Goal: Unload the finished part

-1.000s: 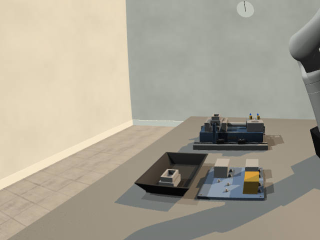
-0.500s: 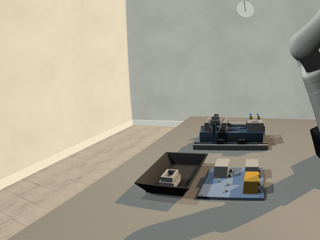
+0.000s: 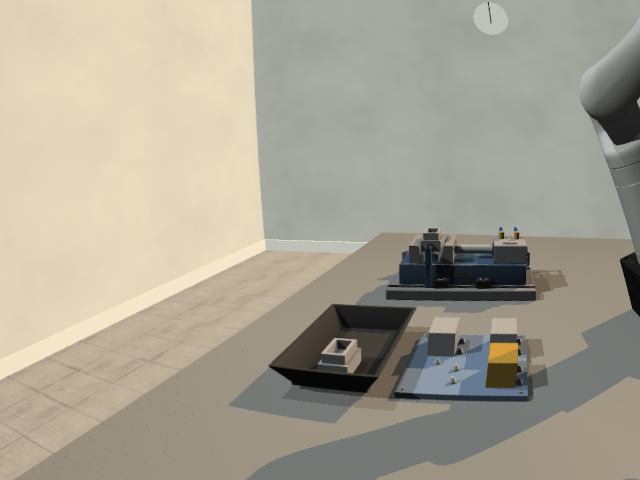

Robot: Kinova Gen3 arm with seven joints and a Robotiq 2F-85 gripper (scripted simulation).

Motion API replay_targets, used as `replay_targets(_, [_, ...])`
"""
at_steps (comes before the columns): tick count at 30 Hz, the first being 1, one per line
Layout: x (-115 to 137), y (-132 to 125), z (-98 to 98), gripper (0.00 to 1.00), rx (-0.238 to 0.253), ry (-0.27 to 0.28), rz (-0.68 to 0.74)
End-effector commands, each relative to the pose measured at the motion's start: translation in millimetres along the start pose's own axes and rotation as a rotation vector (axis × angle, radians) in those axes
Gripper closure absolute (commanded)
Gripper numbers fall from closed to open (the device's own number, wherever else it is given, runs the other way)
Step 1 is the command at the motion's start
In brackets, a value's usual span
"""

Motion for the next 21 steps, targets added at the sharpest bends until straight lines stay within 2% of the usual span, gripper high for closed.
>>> replay_targets(1, [0, -1, -2.1, 0.00, 0.000, 0.006, -0.002])
replay_targets(3, [0, -1, -2.1, 0.00, 0.000, 0.006, -0.002])
replay_targets(4, [-11, -13, -22.9, 0.00, 0.048, 0.033, -0.039])
replay_targets(12, [-11, -13, -22.9, 0.00, 0.048, 0.033, -0.039])
replay_targets(13, [-24, -24, -43.7, 0.00, 0.095, 0.060, -0.078])
replay_targets(21, [-24, -24, -43.7, 0.00, 0.095, 0.060, -0.078])
Point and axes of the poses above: the point where the finger pads meet when closed, its own z axis out along the fingers, its own y axis across the jaws, x = y × z, the point moved 8 cm from there along -z, back along the fingers, and after that the axes turned 6 degrees about -z, right-handed, at the moved point
